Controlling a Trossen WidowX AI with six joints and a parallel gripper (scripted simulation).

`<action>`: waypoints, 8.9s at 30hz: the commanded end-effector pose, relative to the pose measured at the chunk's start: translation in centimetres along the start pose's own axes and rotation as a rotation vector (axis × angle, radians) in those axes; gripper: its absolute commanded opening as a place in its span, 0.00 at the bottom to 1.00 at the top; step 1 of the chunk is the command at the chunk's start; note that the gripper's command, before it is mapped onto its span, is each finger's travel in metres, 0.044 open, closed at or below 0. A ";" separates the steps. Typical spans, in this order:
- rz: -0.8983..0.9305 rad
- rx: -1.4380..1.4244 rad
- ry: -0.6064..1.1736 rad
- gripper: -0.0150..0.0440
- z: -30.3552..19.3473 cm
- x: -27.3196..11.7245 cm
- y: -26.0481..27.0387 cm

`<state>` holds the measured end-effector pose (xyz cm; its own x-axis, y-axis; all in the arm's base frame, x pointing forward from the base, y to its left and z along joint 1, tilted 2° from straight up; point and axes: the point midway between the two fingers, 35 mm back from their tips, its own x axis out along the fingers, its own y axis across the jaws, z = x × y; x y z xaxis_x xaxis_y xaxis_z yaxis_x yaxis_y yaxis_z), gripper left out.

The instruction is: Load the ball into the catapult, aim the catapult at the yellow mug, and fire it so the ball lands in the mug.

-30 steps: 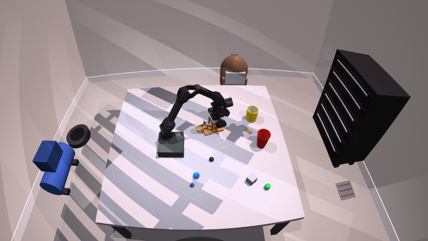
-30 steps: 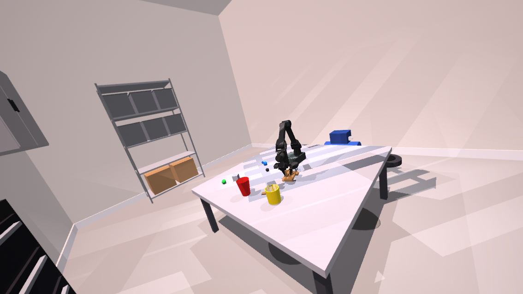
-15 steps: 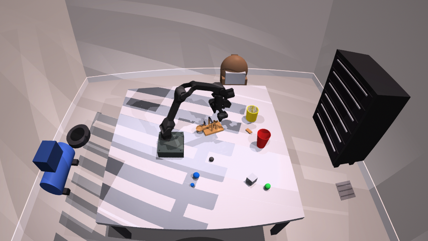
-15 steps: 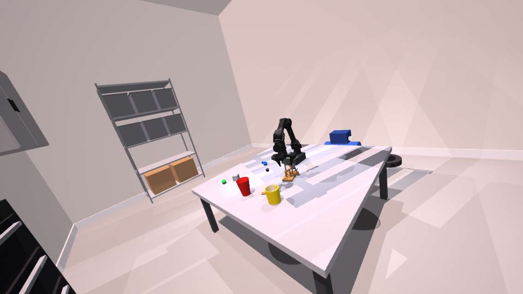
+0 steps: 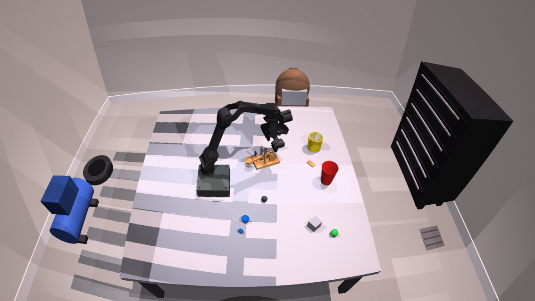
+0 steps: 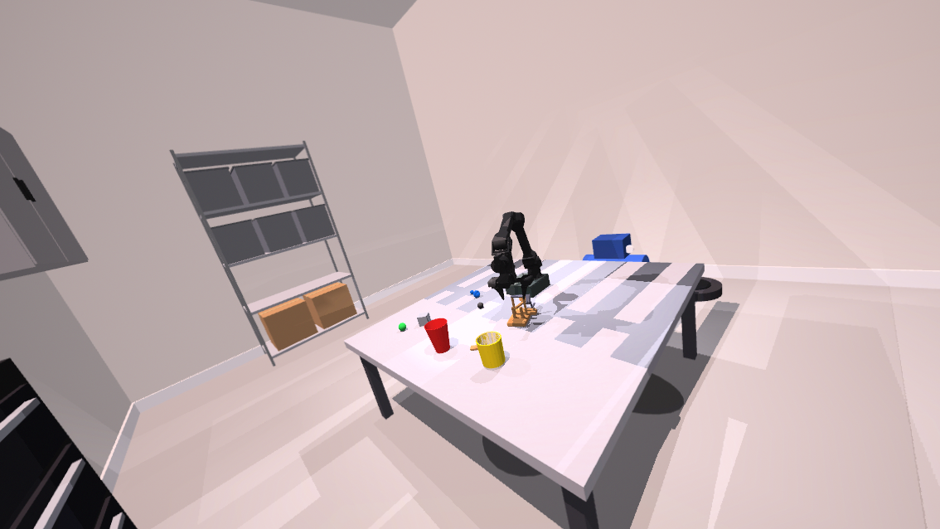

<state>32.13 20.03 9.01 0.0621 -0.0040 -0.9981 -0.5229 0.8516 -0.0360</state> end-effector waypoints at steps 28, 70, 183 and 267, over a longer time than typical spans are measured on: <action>-0.001 0.003 0.024 1.00 -0.6 6.2 0.0; -0.001 0.008 0.017 0.25 -0.4 3.8 -0.1; -0.026 0.352 0.031 0.76 -15.1 4.2 -24.7; -0.008 0.321 0.055 0.25 -13.6 -2.4 -21.7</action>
<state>31.84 -7.34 11.55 0.0261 -0.0361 -0.9990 -0.2068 0.9775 -0.0407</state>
